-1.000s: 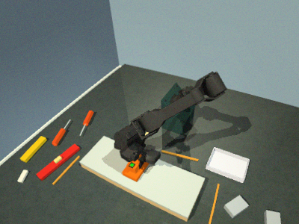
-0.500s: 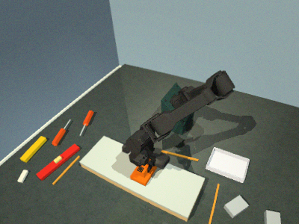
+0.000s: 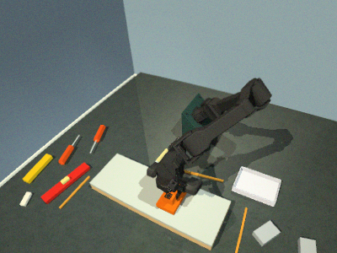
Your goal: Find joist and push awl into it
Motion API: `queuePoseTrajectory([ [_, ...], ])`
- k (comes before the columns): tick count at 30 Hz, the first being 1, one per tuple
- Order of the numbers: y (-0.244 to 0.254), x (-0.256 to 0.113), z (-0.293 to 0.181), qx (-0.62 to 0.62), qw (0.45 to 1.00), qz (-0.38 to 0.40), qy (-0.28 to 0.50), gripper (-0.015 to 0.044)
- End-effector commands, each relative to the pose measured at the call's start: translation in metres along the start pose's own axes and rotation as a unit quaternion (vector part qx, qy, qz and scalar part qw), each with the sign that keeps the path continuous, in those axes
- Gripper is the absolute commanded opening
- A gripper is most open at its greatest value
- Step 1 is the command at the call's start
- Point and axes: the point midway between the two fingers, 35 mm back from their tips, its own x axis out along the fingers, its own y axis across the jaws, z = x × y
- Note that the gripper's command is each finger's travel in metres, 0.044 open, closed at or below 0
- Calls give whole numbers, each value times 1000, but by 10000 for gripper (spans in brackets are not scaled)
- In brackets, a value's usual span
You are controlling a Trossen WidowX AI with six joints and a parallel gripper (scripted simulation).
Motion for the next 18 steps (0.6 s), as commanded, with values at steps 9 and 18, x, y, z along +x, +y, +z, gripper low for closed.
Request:
queuePoseTrajectory([
  [9, 34, 0, -1, -1, 1000, 1, 1, 0],
  [18, 58, 0, -1, 0, 1000, 2, 1, 0],
])
